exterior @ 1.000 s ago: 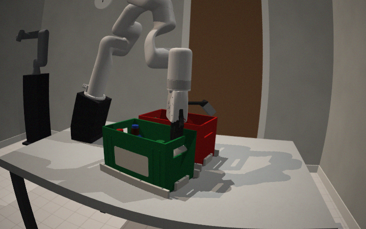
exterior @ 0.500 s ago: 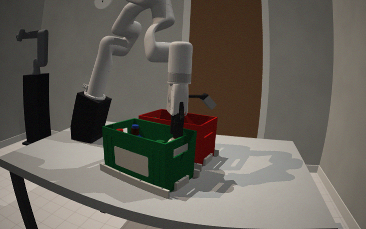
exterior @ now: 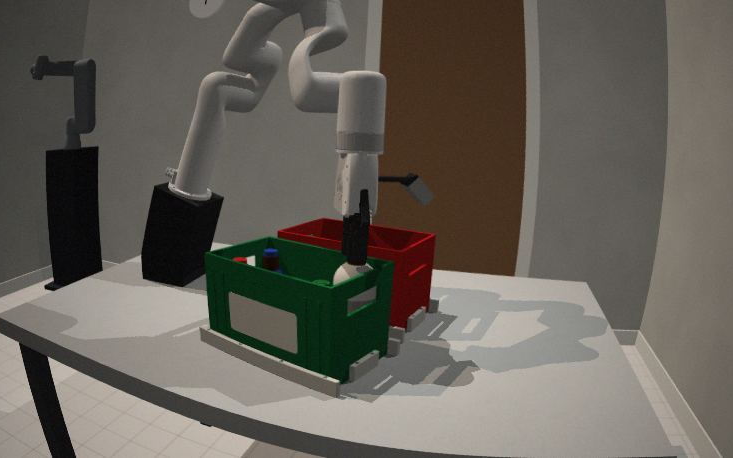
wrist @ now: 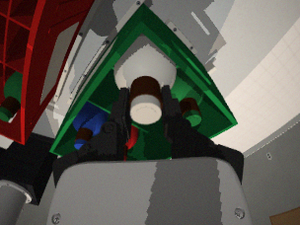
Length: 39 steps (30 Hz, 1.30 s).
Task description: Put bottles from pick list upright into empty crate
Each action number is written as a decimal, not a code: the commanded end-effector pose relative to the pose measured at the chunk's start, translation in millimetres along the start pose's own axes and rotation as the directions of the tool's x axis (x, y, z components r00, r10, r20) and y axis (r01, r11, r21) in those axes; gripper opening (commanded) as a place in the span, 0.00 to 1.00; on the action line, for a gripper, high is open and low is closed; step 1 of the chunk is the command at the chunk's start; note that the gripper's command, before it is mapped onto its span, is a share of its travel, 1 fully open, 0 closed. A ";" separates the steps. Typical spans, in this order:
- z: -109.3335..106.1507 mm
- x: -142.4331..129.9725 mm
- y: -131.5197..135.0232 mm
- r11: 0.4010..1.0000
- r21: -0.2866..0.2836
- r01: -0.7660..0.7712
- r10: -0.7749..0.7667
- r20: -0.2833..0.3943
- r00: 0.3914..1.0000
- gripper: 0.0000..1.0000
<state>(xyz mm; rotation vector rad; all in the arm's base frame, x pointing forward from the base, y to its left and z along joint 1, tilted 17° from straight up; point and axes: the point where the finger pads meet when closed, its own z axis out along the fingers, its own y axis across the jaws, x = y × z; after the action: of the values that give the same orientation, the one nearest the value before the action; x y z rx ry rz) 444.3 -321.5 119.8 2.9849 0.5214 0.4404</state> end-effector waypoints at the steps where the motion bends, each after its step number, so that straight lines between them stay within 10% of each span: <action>1: -9.9 0.9 1.7 1.000 -0.005 0.000 0.000 -0.002 1.000 0.00; 39: -63.3 0.8 1.6 1.000 -0.005 0.000 0.000 -0.003 1.000 0.00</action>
<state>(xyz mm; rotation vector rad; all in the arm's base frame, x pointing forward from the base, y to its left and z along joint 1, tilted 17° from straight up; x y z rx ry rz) 427.7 -320.0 174.4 2.9842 0.5211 0.4410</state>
